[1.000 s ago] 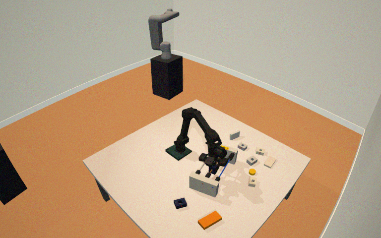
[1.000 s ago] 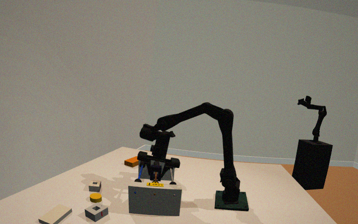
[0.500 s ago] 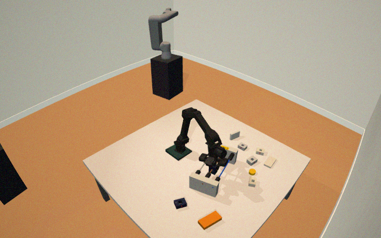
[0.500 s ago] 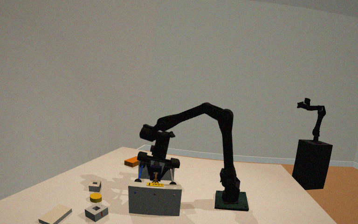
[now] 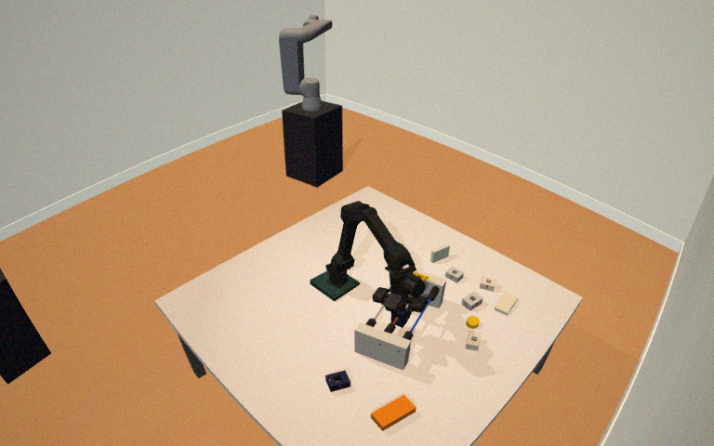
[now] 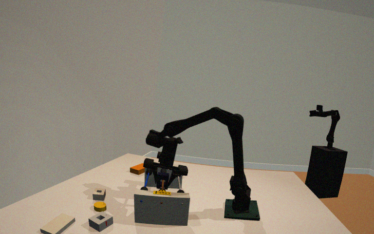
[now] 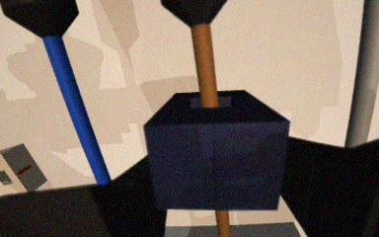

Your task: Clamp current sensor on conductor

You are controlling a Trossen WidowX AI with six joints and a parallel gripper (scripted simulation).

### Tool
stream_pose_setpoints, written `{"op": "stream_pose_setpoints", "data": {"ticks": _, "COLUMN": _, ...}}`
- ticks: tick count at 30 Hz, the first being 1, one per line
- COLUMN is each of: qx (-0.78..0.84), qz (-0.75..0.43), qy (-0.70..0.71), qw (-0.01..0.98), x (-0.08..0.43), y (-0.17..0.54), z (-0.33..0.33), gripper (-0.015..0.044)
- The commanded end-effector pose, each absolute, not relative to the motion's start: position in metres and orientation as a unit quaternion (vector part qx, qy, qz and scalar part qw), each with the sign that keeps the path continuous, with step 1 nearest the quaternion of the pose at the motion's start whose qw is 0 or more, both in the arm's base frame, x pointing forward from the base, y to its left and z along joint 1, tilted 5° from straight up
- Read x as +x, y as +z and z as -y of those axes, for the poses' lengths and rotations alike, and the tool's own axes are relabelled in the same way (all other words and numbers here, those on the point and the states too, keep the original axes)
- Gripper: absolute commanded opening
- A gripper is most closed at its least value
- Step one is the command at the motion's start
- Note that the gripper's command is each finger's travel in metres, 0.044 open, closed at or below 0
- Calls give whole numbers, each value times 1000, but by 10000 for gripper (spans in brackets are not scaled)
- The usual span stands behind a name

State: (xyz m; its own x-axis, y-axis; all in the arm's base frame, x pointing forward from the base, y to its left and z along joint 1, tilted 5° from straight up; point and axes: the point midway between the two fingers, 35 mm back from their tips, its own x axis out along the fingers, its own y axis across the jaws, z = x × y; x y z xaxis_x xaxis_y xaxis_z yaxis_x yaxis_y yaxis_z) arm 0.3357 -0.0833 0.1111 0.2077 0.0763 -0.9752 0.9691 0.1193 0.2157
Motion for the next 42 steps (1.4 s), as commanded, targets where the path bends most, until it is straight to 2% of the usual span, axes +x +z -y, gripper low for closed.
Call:
{"op": "stream_pose_setpoints", "data": {"ticks": 1, "qx": 533, "qz": -490, "qy": -395, "qw": 565, "x": 335, "y": 111, "z": 83, "gripper": 257}}
{"op": "stream_pose_setpoints", "data": {"ticks": 17, "qx": 533, "qz": -490, "qy": -395, "qw": 565, "x": 335, "y": 111, "z": 83, "gripper": 257}}
{"op": "stream_pose_setpoints", "data": {"ticks": 24, "qx": 533, "qz": -490, "qy": -395, "qw": 565, "x": 335, "y": 111, "z": 83, "gripper": 440}}
{"op": "stream_pose_setpoints", "data": {"ticks": 33, "qx": 534, "qz": -490, "qy": -394, "qw": 565, "x": 335, "y": 114, "z": 84, "gripper": 440}}
{"op": "stream_pose_setpoints", "data": {"ticks": 39, "qx": 558, "qz": -461, "qy": -365, "qw": 585, "x": 307, "y": 195, "z": 96, "gripper": 440}}
{"op": "stream_pose_setpoints", "data": {"ticks": 42, "qx": 561, "qz": -458, "qy": -361, "qw": 588, "x": 302, "y": 205, "z": 97, "gripper": 440}}
